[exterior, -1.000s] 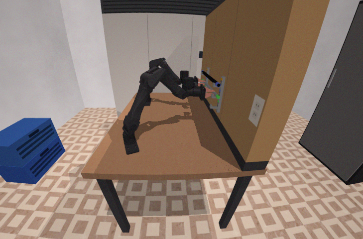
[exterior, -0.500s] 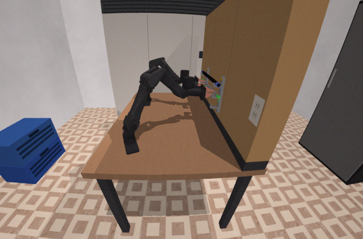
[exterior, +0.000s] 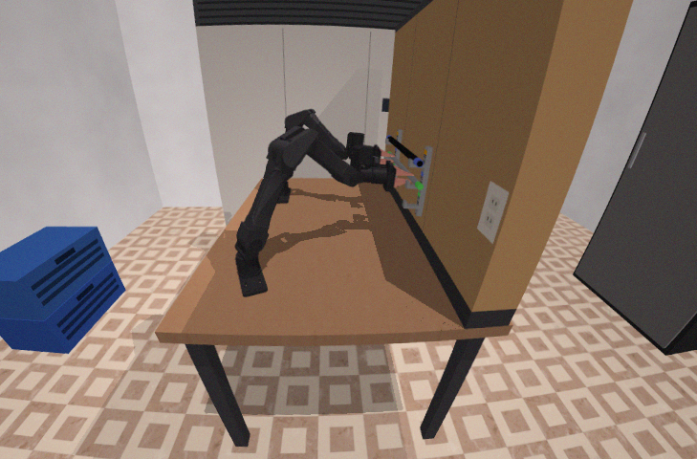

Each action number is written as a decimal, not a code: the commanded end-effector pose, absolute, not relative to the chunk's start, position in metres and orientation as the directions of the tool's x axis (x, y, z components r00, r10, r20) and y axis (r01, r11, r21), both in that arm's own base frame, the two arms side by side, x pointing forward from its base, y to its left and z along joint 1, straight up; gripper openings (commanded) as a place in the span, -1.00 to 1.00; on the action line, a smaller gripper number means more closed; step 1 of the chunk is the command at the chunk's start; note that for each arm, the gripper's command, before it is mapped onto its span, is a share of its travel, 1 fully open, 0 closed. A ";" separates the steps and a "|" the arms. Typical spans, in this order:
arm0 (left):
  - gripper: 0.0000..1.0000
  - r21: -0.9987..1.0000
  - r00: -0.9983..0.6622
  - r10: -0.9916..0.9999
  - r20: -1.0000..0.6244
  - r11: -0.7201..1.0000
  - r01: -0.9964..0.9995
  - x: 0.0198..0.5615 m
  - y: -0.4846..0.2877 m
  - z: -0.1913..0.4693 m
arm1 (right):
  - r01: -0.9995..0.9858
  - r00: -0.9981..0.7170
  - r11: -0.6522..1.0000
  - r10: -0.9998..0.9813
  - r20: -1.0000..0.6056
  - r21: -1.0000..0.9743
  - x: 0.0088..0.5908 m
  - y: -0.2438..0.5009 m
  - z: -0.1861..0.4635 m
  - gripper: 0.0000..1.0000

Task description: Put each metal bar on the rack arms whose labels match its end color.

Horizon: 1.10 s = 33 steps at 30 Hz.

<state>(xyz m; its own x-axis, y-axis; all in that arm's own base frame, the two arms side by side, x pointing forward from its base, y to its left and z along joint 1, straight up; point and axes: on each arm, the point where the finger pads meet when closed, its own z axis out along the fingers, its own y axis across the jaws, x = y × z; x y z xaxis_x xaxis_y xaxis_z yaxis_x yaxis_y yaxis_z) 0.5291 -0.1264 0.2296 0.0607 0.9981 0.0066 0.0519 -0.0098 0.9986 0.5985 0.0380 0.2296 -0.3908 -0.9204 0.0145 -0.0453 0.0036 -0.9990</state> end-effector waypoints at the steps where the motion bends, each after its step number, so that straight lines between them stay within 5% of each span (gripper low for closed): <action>1: -1.00 1.000 0.060 0.998 -0.001 0.001 -0.002 0.531 -0.123 0.265 | 0.000 -0.387 0.001 -0.922 -0.001 -1.000 0.599 0.036 0.265 -1.00; 33: -1.00 1.000 0.059 0.998 -0.001 0.001 -0.002 0.531 -0.123 0.287 | 0.000 -0.387 0.001 -0.922 -0.001 -1.000 0.599 0.036 0.287 -1.00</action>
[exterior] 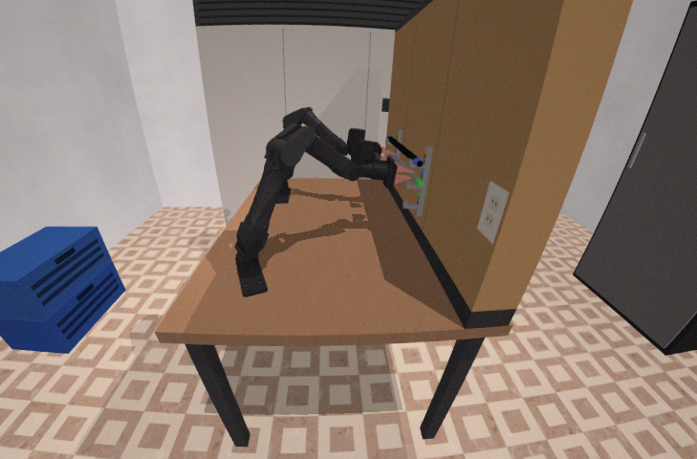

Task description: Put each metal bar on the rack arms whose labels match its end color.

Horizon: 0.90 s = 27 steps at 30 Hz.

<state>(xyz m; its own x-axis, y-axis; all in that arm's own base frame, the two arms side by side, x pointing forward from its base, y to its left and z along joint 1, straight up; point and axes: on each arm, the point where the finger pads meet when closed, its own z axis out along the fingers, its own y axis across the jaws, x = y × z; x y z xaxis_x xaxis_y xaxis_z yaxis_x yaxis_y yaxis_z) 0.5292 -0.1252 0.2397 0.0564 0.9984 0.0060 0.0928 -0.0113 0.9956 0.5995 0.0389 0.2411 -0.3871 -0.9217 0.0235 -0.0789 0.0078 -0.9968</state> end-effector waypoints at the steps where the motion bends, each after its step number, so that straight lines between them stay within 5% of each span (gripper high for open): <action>1: -1.00 1.000 0.059 0.998 -0.001 0.001 -0.002 0.531 -0.123 0.288 | 0.000 -0.387 0.001 -0.922 -0.001 -1.000 0.599 0.036 0.288 -1.00; 27: -1.00 1.000 0.059 0.998 -0.001 0.001 -0.002 0.531 -0.123 0.300 | 0.000 -0.386 0.001 -0.922 -0.001 -1.000 0.599 0.036 0.299 -1.00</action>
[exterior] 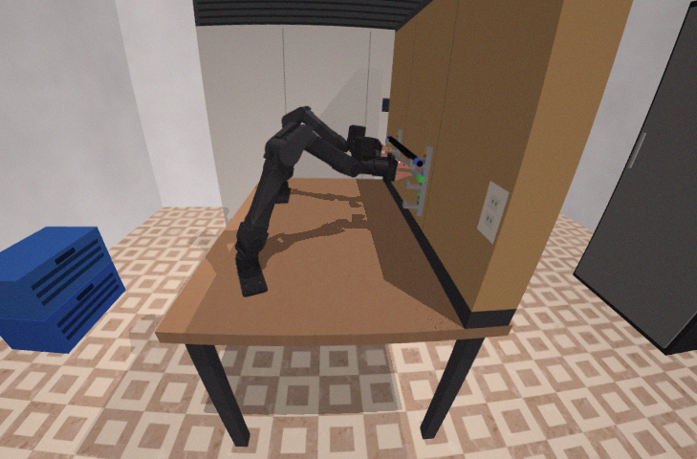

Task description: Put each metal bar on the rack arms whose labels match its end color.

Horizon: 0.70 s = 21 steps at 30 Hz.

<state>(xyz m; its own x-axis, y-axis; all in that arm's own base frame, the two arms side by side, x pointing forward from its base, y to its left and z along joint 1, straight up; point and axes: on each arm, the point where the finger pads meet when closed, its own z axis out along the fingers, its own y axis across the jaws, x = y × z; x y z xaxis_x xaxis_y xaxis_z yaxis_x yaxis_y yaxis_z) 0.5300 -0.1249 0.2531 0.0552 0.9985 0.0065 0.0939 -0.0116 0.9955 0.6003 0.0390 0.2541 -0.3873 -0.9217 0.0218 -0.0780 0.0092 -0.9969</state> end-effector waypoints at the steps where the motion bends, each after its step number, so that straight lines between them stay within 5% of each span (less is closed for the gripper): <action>1: -1.00 1.000 0.059 0.998 -0.001 0.001 -0.002 0.530 -0.123 0.301 | 0.000 -0.386 0.001 -0.923 -0.001 -1.000 0.598 0.037 0.299 -1.00; 21: -1.00 1.000 0.059 0.998 0.000 0.000 -0.003 0.514 -0.122 0.299 | 0.000 -0.386 0.001 -0.923 -0.001 -1.000 0.584 0.043 0.296 -1.00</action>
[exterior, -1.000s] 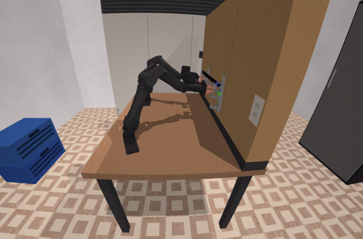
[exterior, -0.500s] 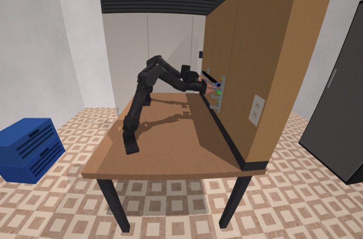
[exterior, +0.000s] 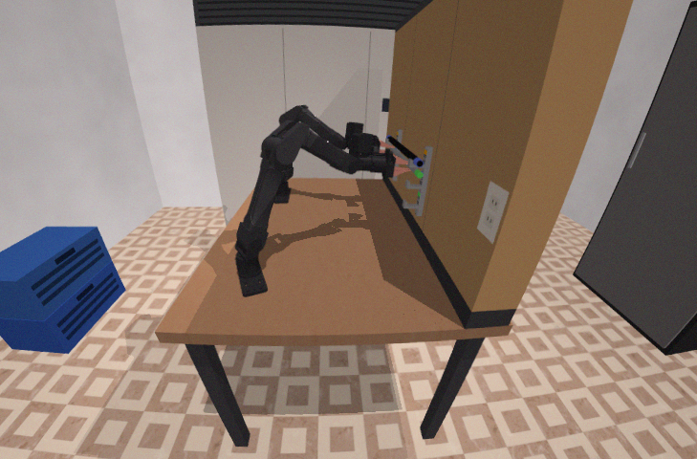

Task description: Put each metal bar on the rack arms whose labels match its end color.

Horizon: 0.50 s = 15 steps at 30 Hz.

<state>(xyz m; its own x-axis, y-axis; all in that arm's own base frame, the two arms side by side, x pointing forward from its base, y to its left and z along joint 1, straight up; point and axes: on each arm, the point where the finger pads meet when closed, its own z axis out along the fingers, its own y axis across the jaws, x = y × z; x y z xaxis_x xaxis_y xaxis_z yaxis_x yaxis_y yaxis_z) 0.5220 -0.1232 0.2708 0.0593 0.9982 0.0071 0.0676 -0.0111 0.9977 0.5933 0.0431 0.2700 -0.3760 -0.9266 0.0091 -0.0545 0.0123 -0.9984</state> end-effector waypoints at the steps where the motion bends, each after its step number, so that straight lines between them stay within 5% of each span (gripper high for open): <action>1: -1.00 1.000 0.059 0.998 0.000 0.000 -0.003 0.514 -0.122 0.298 | 0.000 -0.386 0.001 -0.923 -0.001 -1.000 0.583 0.043 0.296 -1.00; 15: -1.00 1.000 0.059 0.998 0.000 0.000 -0.003 0.503 -0.121 0.292 | 0.001 -0.386 0.002 -0.923 -0.002 -1.000 0.574 0.047 0.289 -1.00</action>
<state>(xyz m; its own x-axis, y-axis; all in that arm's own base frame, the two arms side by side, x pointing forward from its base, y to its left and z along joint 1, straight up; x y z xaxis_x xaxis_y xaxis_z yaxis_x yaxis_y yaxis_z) 0.5100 -0.1206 0.2532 0.0620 0.9980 0.0092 0.0998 -0.0154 0.9949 0.5830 0.0495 0.2530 -0.3714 -0.9283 0.0176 -0.0767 0.0117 -0.9970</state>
